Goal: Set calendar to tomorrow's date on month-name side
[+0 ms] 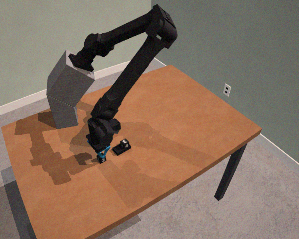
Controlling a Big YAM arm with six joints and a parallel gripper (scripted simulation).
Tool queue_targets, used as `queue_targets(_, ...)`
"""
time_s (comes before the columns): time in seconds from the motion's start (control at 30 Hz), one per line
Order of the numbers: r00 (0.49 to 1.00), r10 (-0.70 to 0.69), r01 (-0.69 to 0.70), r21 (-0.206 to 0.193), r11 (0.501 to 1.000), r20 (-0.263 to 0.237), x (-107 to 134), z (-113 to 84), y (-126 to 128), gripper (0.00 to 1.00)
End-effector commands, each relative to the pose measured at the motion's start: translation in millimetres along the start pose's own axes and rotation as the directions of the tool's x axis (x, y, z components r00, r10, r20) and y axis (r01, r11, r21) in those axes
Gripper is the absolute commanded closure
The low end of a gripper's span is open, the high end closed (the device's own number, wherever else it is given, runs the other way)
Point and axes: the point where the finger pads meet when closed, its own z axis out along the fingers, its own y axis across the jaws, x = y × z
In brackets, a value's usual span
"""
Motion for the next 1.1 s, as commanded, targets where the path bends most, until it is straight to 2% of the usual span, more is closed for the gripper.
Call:
queue_targets(0.0, 1.0, -0.015, 0.015, 0.004, 1.0, 0.001, -4.7, 2.9, -2.5, 0.53)
queue_targets(1.07, 1.0, -0.021, 0.021, 0.011, 1.0, 0.0, -7.1, 0.7, -6.4, 0.53)
